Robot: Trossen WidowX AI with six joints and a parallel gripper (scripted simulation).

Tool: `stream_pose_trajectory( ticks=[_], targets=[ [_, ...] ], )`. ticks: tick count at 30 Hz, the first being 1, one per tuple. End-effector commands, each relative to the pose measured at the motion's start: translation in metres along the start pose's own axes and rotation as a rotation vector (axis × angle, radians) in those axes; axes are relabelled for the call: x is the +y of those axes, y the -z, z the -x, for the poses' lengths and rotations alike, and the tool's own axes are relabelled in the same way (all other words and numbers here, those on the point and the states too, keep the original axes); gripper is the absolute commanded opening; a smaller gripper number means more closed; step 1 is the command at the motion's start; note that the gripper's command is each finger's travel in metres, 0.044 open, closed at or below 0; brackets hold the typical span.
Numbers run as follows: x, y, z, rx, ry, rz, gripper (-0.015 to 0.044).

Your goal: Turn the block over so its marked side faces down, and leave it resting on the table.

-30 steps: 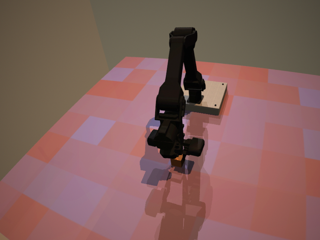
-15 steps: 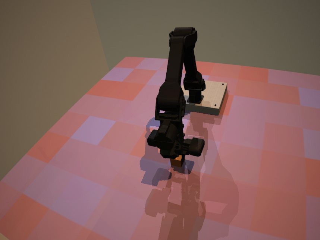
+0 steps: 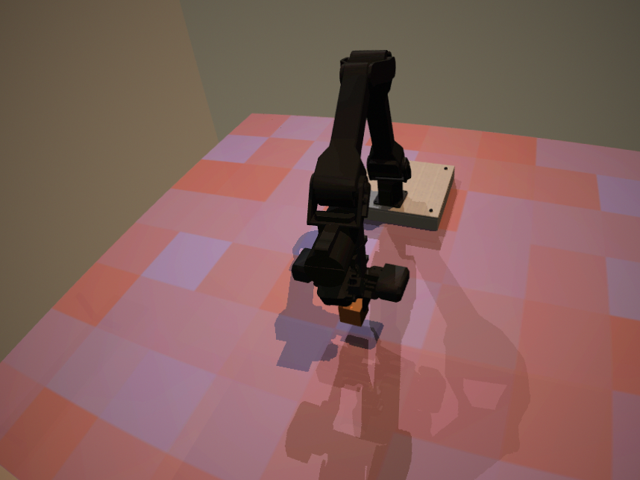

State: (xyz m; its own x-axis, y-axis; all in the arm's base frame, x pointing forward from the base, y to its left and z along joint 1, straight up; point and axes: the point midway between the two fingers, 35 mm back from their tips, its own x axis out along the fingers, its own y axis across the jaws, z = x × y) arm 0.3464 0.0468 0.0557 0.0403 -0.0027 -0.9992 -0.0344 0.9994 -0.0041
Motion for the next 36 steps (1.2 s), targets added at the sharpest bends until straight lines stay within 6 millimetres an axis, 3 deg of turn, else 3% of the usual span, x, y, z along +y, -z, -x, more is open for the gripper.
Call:
stream_pose_trajectory(
  ticks=[1, 29, 36],
  targets=[
    [0.0005, 0.0005, -0.0009, -0.04, -0.001, 0.003, 0.0],
    [0.0005, 0.0054, -0.007, -0.481, -0.003, 0.002, 0.0],
    [0.0005, 0.0061, -0.007, -0.506, -0.003, 0.001, 0.0]
  ],
)
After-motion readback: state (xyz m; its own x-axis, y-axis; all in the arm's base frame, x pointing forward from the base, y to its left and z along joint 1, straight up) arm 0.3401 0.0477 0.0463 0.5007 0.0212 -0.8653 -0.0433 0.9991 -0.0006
